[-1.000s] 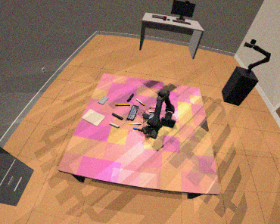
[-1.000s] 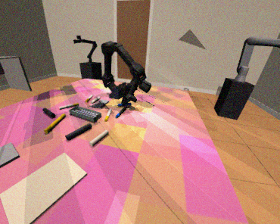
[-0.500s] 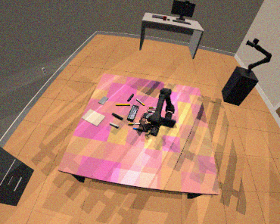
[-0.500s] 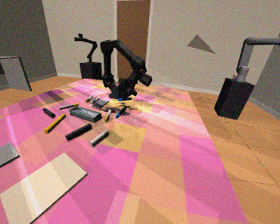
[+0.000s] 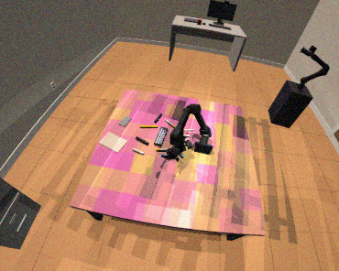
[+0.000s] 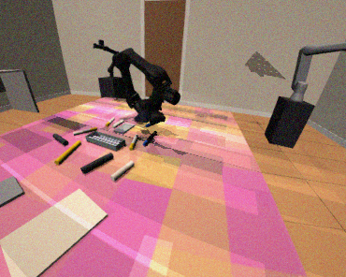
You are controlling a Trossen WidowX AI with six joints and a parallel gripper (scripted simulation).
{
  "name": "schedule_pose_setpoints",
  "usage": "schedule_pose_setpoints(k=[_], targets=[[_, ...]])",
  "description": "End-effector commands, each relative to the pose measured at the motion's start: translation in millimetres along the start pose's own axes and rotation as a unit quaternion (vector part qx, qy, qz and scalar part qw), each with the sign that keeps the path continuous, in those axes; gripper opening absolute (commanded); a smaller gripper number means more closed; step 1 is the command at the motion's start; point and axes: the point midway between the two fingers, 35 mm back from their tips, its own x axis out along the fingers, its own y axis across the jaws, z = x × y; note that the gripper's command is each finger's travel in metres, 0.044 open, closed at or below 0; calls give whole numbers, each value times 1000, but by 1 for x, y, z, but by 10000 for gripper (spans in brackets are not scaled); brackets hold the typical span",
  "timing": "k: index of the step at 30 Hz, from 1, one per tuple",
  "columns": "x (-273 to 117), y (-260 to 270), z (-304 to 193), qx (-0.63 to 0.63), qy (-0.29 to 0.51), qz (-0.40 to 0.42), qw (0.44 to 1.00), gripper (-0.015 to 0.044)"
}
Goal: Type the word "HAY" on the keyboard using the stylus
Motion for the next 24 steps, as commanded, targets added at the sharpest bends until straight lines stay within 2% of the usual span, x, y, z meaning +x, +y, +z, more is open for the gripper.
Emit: schedule_pose_setpoints(k=[1,13,24], targets=[[-7,11,10,-2,69,-17,997,0],[-19,35,48,12,227,-27,973,0],[-28,55,97,18,375,-8,927,0]])
